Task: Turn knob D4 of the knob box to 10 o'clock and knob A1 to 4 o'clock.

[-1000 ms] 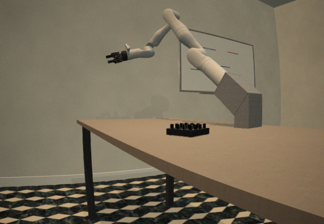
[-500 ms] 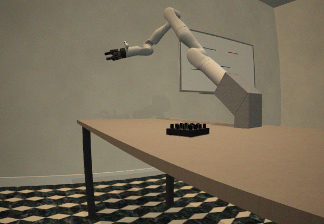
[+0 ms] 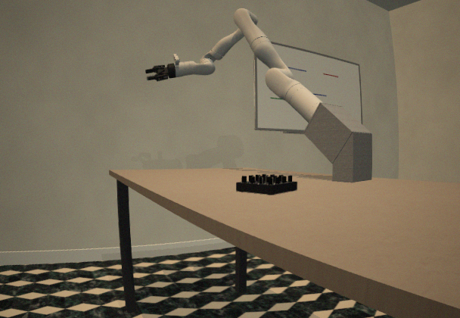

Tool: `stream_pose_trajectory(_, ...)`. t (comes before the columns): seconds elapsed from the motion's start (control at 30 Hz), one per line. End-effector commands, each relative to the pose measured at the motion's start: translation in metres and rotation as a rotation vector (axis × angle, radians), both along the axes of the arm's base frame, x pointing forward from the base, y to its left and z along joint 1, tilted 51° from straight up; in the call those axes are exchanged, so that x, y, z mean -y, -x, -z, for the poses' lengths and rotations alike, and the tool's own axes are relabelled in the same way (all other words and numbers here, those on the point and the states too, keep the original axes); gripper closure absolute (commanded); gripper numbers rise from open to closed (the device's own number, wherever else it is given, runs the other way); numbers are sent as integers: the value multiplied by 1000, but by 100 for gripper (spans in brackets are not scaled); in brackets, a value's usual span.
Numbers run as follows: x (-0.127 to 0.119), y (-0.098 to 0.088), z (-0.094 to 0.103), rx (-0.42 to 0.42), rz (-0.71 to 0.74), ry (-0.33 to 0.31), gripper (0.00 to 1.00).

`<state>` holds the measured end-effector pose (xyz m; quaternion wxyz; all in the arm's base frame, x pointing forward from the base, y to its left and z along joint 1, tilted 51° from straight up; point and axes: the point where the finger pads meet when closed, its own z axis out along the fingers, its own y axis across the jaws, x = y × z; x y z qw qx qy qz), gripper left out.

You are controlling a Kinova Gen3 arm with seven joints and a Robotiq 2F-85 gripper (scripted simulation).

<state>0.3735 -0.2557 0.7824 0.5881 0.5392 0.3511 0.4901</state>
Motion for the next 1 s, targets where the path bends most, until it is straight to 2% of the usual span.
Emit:
stream_pose_trajectory(0.0, -6, -2, -3, 1, -4, 9, 0)
stream_pose_trajectory(0.1, -6, -2, -3, 1, -4, 9, 0)
stream_pose_trajectory(0.13, -18, -11, -9, 14, -9, 15, 0)
stream_pose_trajectory(0.17, -20, -12, -10, 16, -10, 16, 0)
stream_pose_trajectory(0.4, -20, -12, -10, 16, -10, 16, 0)
stream_pose_trajectory(0.43, -32, -22, -15, 28, -15, 21, 0)
stream_pose_trajectory(0.47, -34, -23, -16, 30, -16, 22, 0)
stream_pose_trajectory(0.67, -34, -23, -16, 30, -16, 22, 0)
stream_pose_trajectory(0.7, -47, -33, -21, 42, -22, 26, 0)
stream_pose_trajectory(0.73, -49, -34, -21, 43, -22, 26, 0)
stream_pose_trajectory(0.97, -49, -34, -21, 43, -22, 26, 0)
